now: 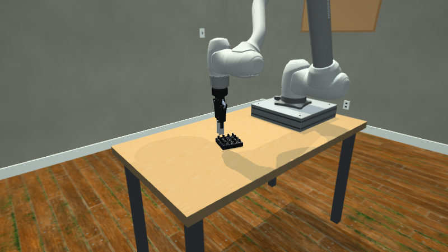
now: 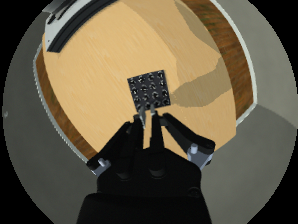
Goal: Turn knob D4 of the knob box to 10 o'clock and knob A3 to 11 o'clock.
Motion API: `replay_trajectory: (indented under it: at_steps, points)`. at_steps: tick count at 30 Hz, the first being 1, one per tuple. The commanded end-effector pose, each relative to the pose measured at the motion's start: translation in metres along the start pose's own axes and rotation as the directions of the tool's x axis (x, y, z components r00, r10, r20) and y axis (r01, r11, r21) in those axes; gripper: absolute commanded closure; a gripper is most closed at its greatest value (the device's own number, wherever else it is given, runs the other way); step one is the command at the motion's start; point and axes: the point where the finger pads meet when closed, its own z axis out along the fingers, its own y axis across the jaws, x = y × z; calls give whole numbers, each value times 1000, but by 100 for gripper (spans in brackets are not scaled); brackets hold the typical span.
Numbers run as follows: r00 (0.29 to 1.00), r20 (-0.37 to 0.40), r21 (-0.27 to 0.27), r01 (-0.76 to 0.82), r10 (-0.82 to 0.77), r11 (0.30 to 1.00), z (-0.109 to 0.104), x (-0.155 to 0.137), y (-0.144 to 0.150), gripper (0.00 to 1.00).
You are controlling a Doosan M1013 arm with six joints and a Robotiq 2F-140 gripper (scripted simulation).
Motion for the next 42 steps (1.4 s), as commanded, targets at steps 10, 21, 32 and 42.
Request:
replay_trajectory:
  at_steps: [10, 21, 32, 42]
  points:
    - [1000, 0, 0, 0, 0, 1000, 12, 0, 0, 88]
    - [1000, 0, 0, 0, 0, 1000, 17, 0, 0, 88]
    - [1000, 0, 0, 0, 0, 1000, 17, 0, 0, 88]
    - [1000, 0, 0, 0, 0, 1000, 17, 0, 0, 88]
